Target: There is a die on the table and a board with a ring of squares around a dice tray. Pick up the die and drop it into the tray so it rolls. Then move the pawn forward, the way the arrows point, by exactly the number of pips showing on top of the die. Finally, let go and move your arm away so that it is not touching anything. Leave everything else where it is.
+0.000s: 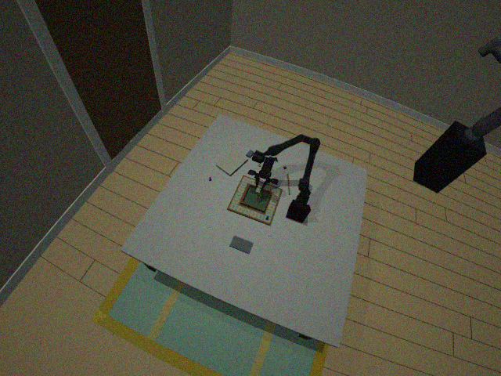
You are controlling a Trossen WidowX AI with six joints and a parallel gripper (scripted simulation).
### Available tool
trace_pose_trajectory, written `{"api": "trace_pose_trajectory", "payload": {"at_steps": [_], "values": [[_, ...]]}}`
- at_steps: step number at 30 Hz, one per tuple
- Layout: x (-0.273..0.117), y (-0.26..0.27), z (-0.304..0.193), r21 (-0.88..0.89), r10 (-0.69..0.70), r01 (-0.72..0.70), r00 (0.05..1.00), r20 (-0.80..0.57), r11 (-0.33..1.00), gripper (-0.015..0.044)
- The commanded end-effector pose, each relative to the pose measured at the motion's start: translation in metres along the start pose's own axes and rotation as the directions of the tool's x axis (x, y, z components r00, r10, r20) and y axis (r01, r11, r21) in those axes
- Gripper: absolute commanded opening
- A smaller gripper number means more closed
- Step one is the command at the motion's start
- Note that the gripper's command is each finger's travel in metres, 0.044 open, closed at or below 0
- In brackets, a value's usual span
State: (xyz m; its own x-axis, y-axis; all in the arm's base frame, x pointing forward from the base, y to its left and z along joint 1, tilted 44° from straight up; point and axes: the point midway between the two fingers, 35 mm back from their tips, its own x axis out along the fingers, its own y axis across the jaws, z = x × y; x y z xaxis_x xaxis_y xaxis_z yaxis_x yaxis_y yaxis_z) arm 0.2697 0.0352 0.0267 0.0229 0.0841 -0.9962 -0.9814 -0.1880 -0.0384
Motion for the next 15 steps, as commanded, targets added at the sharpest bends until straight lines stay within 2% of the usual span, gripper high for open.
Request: {"api": "trace_pose_trajectory", "payload": {"at_steps": [1,5,9,11,13,15], "values": [[0.000,0.000,0.000,0.000,0.000,0.000,1.000,0.000,1.000,0.0210],[-0.024,0.000,0.028,-0.004,-0.003,0.003,1.000,0.008,1.000,0.0315],[-0.027,0.000,0.030,-0.004,-0.004,0.004,1.000,0.008,1.000,0.0420],[-0.025,0.000,0.030,-0.001,0.004,-0.004,1.000,-0.008,1.000,0.0440],[-0.011,0.004,0.026,0.025,0.057,-0.054,0.988,-0.142,0.998,0.0440],[0.003,0.006,0.020,0.053,0.098,-0.085,0.933,-0.348,0.995,0.0440]]}}
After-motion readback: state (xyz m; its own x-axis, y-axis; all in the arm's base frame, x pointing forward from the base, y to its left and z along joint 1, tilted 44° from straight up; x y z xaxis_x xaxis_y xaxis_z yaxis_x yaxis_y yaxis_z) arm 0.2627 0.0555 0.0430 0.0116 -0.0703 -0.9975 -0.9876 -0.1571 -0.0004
